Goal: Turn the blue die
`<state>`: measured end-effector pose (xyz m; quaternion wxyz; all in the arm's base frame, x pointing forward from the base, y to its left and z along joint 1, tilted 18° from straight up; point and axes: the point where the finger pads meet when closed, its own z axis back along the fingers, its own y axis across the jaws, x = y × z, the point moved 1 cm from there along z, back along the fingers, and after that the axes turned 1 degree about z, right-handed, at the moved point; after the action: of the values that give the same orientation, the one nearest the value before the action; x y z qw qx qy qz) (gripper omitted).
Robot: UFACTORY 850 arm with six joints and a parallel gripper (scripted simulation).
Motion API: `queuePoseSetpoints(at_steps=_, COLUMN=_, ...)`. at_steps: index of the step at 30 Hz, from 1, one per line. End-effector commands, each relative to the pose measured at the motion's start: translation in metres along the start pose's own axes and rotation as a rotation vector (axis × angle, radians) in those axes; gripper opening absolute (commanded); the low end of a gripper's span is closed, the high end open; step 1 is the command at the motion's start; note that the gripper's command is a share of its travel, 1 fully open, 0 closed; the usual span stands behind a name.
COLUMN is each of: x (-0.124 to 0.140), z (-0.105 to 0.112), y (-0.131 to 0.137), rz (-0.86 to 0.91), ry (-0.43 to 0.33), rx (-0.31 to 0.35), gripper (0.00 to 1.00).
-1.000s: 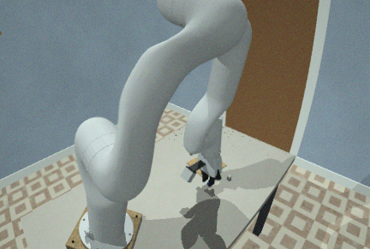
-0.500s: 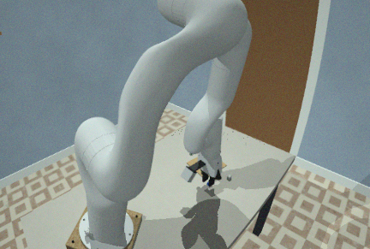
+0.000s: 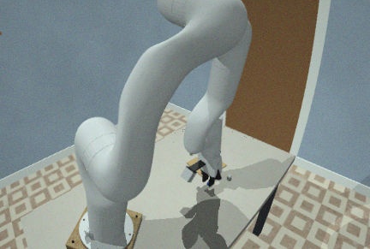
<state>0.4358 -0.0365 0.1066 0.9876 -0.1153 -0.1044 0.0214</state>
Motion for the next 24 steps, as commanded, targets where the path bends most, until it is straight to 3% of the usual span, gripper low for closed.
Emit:
queuePoseSetpoints(at_steps=1, x=0.0006, z=0.0003, y=0.0000, rz=0.000, ry=-0.001, rx=0.000, gripper=0.31)
queuePoseSetpoints(at_steps=24, x=0.0006, z=-0.0036, y=0.0000, rz=0.000, ry=-0.001, rx=0.000, gripper=0.31)
